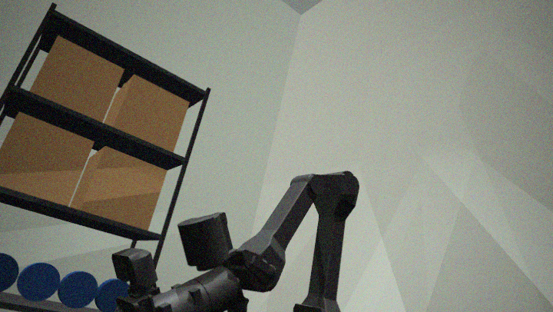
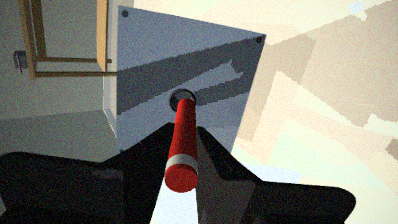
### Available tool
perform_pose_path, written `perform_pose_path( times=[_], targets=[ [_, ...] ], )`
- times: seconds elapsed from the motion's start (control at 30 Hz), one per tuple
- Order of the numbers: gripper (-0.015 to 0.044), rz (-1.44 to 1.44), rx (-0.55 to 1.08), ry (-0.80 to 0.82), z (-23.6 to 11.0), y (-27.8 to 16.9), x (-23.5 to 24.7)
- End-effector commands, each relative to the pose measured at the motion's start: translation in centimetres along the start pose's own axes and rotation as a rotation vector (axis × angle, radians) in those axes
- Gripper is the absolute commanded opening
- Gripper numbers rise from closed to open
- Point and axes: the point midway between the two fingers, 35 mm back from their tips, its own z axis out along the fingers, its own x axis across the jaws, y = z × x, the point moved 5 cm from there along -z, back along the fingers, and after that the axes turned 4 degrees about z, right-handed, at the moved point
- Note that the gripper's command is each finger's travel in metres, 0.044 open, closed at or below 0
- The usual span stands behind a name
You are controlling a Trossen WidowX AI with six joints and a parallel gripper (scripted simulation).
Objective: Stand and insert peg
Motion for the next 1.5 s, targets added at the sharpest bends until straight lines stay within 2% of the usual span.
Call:
perform_pose_path(
  times=[0.0, 1.47],
  targets=[
    [0.0000, 0.000, 0.000, 0.000, 0.0, 0.0, 0.1],
    [0.0000, 0.000, 0.000, 0.001, 1.7, -0.1, 0.6]
  ],
)
